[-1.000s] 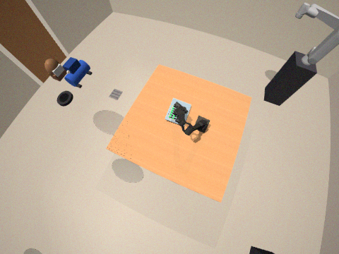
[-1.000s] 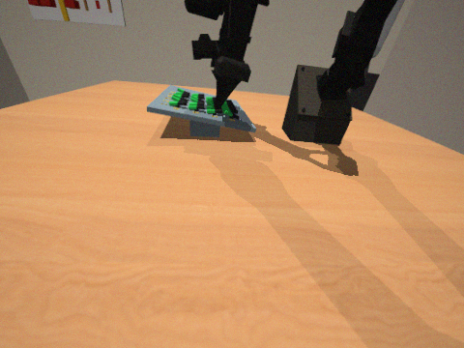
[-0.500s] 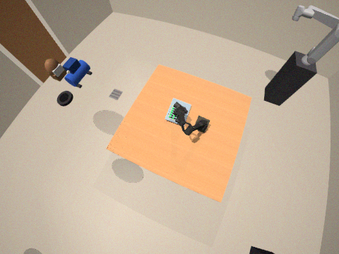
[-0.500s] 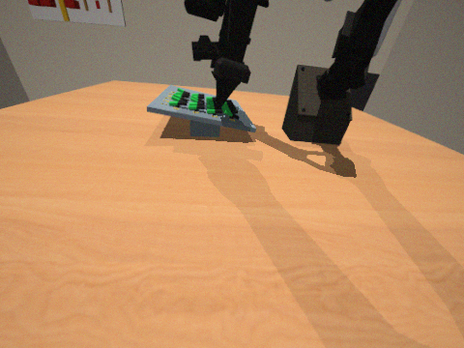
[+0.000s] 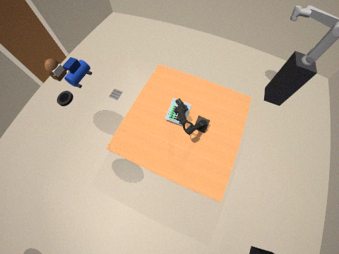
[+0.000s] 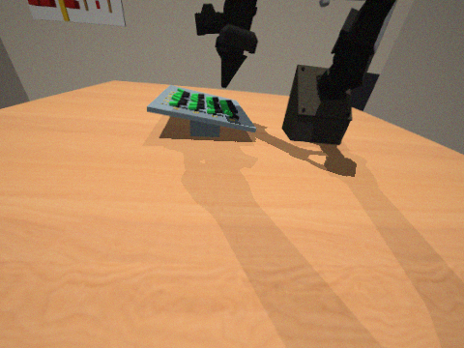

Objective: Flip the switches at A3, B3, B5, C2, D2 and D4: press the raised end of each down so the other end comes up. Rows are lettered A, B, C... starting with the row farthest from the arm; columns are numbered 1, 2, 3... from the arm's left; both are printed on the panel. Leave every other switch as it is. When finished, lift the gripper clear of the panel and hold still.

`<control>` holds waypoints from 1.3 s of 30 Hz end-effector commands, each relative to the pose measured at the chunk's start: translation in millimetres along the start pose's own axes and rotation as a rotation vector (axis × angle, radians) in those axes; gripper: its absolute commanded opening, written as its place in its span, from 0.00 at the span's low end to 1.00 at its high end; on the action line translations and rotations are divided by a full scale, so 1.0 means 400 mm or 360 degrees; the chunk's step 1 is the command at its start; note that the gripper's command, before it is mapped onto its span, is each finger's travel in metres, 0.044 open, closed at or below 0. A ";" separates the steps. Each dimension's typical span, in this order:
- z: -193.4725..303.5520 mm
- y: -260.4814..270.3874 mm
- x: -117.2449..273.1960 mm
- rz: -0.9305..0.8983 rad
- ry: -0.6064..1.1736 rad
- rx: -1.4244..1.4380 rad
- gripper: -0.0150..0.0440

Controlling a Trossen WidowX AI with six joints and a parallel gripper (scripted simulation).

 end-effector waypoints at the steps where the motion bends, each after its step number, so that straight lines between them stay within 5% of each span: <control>1: -0.006 0.008 0.045 0.0008 -0.0010 0.0032 0.25; 9: 0.093 -0.009 0.044 0.0008 -0.0008 0.0029 0.25; 39: 0.097 -0.009 -0.104 -0.0002 -0.0050 0.0030 0.25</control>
Point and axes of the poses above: the point midway between the two fingers, 35 mm back from their tips, its own x axis back along the fingers, its own y axis across the jaws, z = x × y, the point moved 4 cm from there along x, back along the fingers, and after that the axes turned 8 degrees about -x, right-handed, at the moved point
